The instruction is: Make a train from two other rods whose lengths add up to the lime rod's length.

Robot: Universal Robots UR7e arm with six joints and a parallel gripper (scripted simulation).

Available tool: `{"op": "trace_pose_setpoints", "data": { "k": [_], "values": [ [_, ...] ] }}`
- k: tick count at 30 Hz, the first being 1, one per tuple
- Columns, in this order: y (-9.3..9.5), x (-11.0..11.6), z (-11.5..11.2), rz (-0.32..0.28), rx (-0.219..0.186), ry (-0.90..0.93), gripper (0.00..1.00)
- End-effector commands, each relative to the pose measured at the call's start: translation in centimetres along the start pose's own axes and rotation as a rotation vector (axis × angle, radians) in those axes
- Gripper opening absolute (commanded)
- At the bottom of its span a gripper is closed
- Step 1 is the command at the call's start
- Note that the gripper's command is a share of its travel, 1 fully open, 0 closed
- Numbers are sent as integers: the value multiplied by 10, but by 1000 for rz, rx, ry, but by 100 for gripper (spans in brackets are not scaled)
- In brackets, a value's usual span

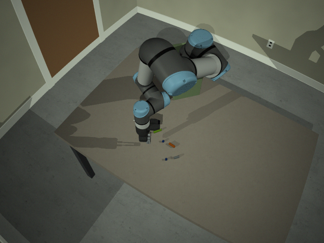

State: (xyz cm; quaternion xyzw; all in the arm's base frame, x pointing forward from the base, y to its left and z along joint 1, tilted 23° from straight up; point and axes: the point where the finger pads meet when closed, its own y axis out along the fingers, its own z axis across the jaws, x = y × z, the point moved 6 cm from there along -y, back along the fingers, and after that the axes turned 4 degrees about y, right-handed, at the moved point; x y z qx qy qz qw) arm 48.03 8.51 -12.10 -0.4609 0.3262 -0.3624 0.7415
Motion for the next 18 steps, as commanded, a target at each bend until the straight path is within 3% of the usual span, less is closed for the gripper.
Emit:
{"op": "trace_pose_setpoints", "data": {
  "k": [1, 18],
  "values": [
    [14, 1, 1, -2, 2, 0, 24],
    [17, 1, 1, -2, 2, 0, 24]
  ]
}}
